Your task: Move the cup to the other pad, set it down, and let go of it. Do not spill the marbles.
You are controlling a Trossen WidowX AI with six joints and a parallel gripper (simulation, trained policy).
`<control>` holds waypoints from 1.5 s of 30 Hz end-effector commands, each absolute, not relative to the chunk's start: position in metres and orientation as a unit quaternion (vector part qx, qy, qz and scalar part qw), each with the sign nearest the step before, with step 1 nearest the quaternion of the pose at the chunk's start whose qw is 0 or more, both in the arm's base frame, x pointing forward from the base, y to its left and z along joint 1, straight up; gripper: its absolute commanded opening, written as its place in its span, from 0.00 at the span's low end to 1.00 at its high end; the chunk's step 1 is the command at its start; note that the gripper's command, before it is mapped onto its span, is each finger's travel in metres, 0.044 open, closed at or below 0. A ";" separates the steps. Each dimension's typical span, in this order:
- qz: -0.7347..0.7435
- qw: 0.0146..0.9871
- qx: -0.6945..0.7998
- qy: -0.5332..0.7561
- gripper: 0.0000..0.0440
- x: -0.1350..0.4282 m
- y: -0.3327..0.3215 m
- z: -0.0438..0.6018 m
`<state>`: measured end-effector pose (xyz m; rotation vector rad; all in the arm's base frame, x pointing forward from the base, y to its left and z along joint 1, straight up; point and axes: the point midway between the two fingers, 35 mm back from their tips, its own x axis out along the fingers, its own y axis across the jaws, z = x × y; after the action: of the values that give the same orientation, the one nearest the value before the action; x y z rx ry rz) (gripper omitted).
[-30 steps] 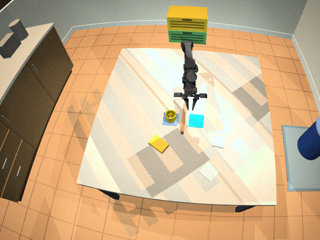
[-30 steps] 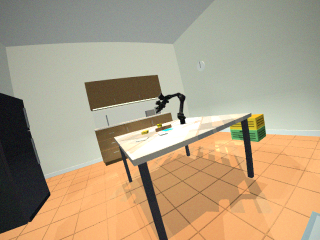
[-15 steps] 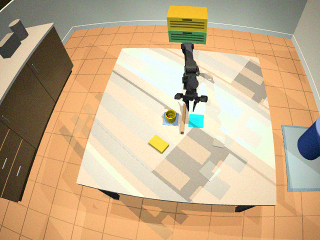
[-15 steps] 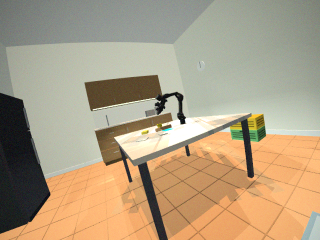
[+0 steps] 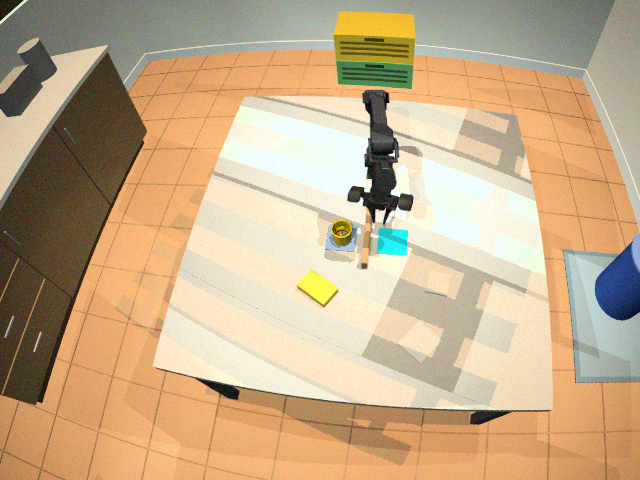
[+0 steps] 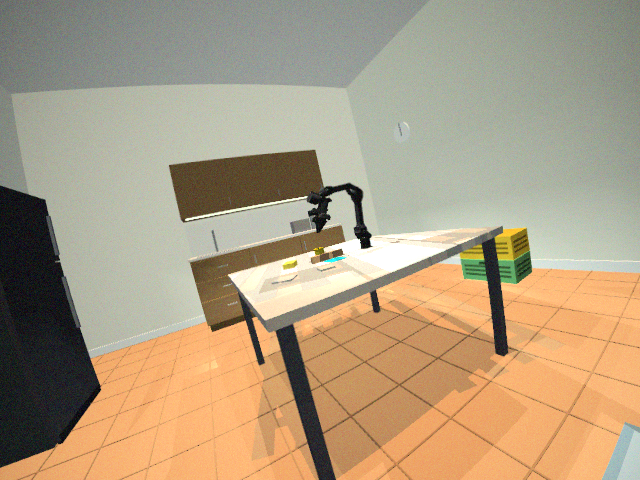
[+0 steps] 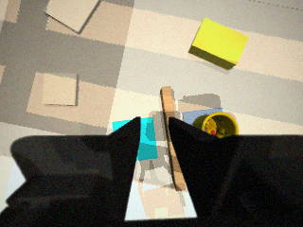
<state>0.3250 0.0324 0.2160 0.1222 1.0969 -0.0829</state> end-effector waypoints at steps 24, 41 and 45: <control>-0.050 0.743 -0.011 0.667 0.25 0.310 -0.010 0.180; -0.045 0.700 -0.031 0.712 0.32 0.301 -0.041 0.144; -0.041 0.693 -0.036 0.719 0.34 0.300 -0.048 0.133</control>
<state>0.3031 -0.0429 0.1424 -0.0703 1.5832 -0.0959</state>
